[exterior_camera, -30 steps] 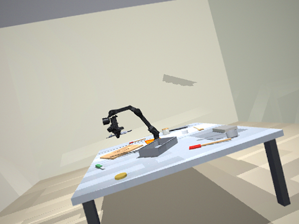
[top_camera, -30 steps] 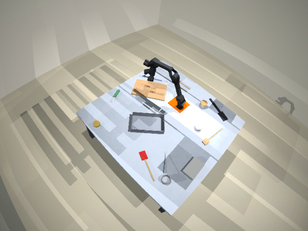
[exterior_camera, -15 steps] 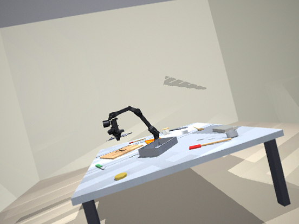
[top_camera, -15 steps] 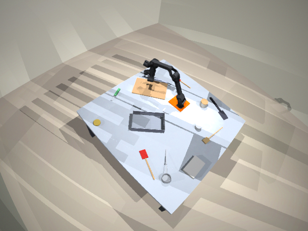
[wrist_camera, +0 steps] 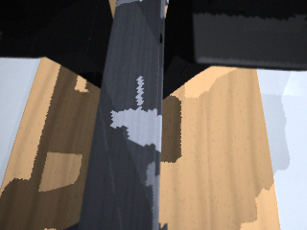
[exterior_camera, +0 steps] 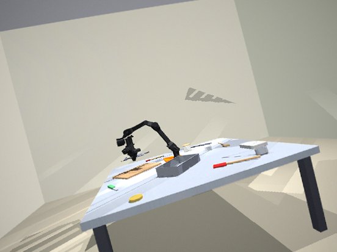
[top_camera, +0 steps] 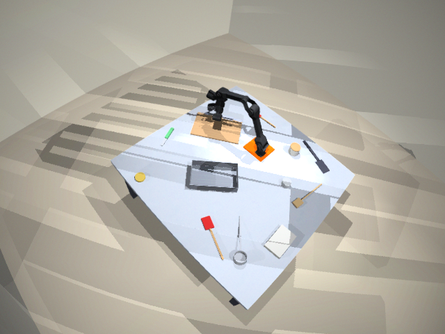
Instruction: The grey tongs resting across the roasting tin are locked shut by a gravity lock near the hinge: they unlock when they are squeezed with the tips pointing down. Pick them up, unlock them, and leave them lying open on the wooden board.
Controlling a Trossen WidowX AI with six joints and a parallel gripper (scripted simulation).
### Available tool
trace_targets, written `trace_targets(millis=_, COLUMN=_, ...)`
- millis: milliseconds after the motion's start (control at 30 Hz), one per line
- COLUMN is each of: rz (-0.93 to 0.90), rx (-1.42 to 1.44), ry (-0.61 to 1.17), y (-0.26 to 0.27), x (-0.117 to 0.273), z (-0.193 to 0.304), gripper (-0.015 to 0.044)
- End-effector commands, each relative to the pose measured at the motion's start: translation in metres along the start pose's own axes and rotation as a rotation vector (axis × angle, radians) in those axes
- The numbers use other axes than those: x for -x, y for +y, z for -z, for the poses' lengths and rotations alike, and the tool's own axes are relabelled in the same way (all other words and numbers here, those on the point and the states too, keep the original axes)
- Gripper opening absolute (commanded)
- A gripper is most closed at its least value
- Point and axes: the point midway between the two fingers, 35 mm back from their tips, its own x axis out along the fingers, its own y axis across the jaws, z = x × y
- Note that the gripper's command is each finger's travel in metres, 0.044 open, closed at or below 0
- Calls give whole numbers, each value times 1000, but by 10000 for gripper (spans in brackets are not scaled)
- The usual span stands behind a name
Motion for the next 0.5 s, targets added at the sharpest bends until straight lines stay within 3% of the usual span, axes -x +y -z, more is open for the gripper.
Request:
trace_targets(millis=0, rz=6, rx=-6, ry=0, y=-1, x=-5, z=0, gripper=-150)
trace_targets(millis=467, rz=10, rx=-9, ry=6, y=0, x=-29, z=2, gripper=-150)
